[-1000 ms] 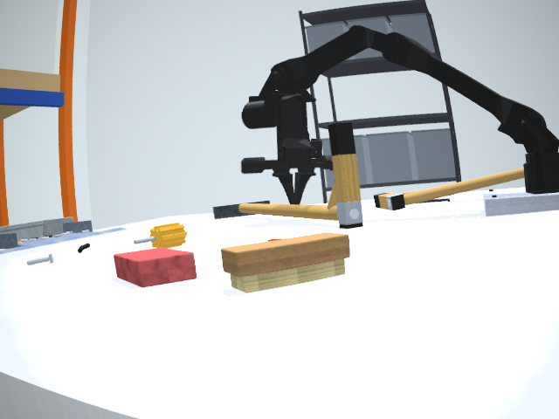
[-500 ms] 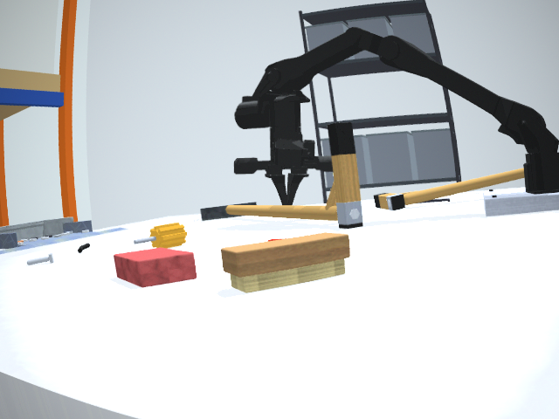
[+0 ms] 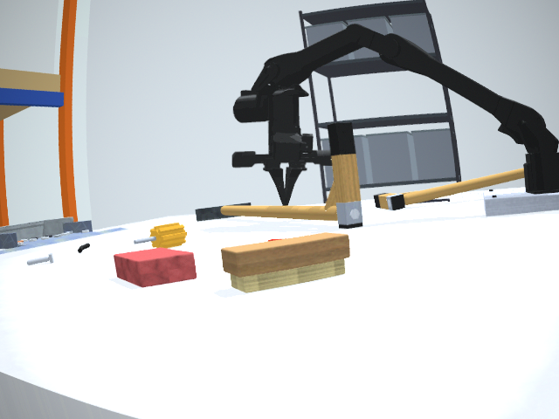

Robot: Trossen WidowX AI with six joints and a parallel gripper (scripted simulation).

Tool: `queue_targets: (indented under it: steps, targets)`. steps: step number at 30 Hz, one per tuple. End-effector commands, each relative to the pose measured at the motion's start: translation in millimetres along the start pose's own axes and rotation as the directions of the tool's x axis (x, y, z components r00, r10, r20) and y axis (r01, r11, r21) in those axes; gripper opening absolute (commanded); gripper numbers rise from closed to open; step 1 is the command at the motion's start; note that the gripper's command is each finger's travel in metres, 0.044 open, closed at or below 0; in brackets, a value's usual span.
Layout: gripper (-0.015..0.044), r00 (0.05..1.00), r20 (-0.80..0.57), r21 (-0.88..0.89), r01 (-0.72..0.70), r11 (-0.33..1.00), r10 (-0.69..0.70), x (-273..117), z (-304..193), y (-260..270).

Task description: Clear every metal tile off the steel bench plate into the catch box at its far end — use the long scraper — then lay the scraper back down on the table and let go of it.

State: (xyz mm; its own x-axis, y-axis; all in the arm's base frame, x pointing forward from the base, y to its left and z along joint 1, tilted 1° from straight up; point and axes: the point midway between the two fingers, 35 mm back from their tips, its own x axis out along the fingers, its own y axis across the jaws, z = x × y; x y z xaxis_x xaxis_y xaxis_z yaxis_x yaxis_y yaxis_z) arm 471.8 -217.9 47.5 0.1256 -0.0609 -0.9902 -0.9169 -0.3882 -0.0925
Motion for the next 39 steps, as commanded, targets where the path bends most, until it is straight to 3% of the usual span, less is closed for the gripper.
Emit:
queue_targets:
  steps: [1, 12, 25, 39]
  targets:
    - [0.0000, 0.999, -0.024, -0.001, 0.022, 1.000, -0.022, -23, -2, -2]
    - [0.0000, 0.998, -0.041, 0.015, 0.039, 0.999, -0.038, -45, -2, -2]
    - [0.0000, 0.998, -0.045, 0.336, 0.053, 0.940, -0.040, -53, -4, 3]
    - [0.0000, 0.998, -0.050, 0.644, 0.065, 0.763, -0.043, -61, -6, 8]
